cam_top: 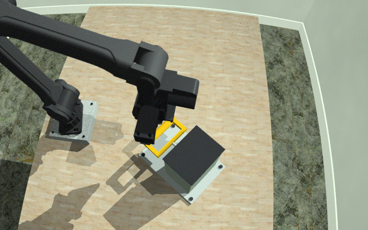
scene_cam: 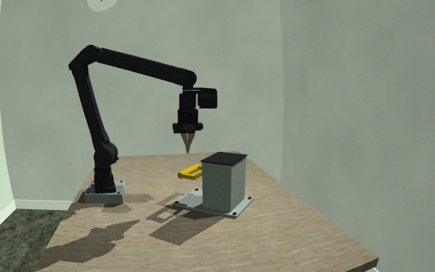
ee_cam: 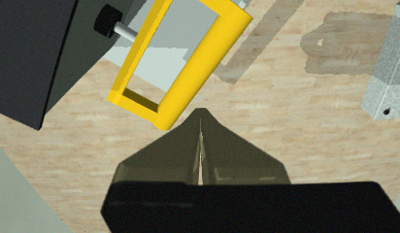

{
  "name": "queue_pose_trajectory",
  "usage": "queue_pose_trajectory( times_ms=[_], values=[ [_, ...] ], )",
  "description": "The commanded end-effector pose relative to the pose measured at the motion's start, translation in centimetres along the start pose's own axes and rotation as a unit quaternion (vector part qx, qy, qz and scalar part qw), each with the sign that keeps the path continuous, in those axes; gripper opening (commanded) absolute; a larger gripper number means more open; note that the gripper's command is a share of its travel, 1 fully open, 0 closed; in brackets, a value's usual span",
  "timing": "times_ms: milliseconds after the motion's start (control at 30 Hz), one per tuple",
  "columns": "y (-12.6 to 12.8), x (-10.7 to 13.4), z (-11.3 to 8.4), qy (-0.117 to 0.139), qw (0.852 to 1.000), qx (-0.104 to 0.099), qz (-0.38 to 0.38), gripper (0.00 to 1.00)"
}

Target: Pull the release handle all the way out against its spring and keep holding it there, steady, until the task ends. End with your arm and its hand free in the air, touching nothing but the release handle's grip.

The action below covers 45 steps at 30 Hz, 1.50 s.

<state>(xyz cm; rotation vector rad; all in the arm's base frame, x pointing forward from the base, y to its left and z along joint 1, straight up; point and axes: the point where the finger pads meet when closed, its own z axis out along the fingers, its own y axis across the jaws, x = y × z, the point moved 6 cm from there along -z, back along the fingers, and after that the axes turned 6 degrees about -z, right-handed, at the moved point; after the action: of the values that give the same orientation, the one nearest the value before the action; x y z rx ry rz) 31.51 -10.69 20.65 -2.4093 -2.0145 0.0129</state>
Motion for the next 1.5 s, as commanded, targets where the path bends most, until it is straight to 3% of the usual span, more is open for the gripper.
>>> queue_pose_trajectory(
  times_ms=[0, 133, 400, 633, 700, 733, 967, 1200, 1267, 1300, 1467],
  values=[
    [0.30, 0.09, -0.43, 0.000, 0.995, -0.006, -0.096, 0.00],
    [0.30, 0.09, -0.43, -0.001, 0.992, -0.006, -0.126, 0.00],
    [0.30, 0.10, -0.43, -0.001, 0.963, -0.005, -0.269, 0.00],
    [0.30, 0.11, -0.43, -0.002, 0.929, -0.005, -0.370, 0.00],
    [0.30, 0.11, -0.43, -0.002, 0.929, -0.005, -0.370, 0.00],
    [0.30, 0.11, -0.43, -0.002, 0.914, -0.005, -0.406, 0.00],
    [0.30, 0.12, -0.43, -0.003, 0.866, -0.005, -0.501, 0.00],
    [0.31, 0.13, -0.43, -0.003, 0.807, -0.005, -0.590, 0.00],
    [0.31, 0.13, -0.43, -0.003, 0.807, -0.005, -0.590, 0.00],
    [0.31, 0.13, -0.43, -0.003, 0.784, -0.004, -0.621, 0.00],
    [0.31, 0.14, -0.43, -0.004, 0.735, -0.004, -0.678, 0.00]
  ],
)
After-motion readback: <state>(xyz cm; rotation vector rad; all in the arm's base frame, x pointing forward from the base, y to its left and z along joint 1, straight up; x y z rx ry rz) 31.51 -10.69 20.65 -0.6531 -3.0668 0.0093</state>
